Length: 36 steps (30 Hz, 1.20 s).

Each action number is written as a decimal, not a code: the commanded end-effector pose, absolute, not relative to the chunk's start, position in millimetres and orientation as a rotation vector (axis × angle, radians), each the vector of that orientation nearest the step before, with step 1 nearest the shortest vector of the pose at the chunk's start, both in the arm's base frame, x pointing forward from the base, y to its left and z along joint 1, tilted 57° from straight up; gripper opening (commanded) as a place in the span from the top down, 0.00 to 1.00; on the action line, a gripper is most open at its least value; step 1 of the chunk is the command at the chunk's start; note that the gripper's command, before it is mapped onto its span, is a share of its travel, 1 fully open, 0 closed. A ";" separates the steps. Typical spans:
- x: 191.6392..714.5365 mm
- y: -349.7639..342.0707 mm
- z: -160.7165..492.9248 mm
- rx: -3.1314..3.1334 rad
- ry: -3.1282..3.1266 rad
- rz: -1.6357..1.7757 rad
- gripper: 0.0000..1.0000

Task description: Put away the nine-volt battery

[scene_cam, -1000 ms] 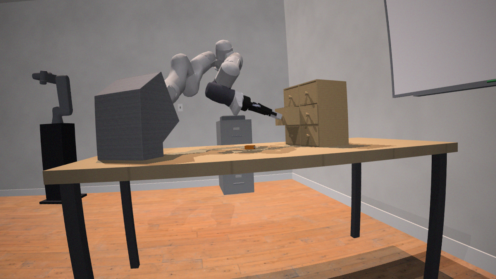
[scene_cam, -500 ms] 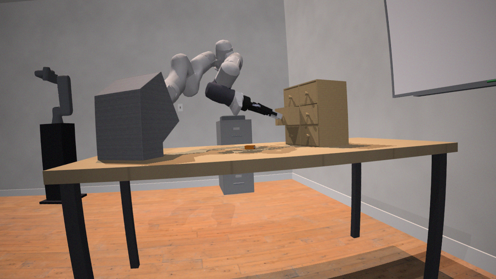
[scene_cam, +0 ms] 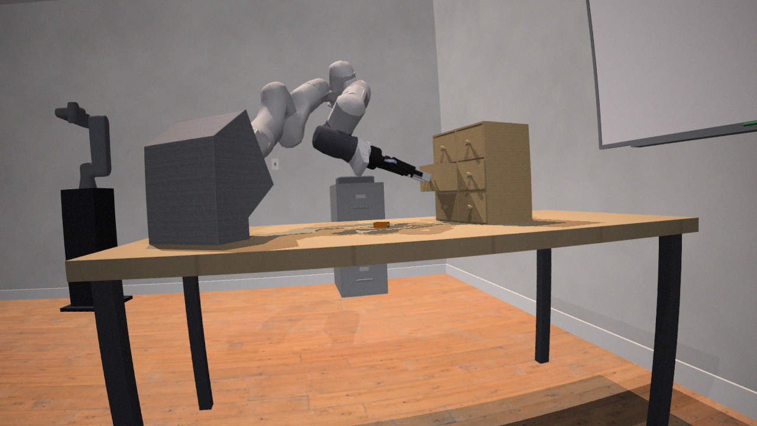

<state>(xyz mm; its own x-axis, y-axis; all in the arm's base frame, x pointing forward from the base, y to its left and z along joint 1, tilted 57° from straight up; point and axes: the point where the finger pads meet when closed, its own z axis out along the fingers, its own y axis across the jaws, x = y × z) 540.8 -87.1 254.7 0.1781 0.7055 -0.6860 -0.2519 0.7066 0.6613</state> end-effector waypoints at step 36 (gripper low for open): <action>448.8 -81.8 214.5 0.445 1.215 0.709 0.80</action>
<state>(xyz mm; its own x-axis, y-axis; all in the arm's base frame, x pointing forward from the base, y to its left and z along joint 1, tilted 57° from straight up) 451.7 -86.0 208.9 0.1659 0.7229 -0.6708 -0.2337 0.6897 0.6854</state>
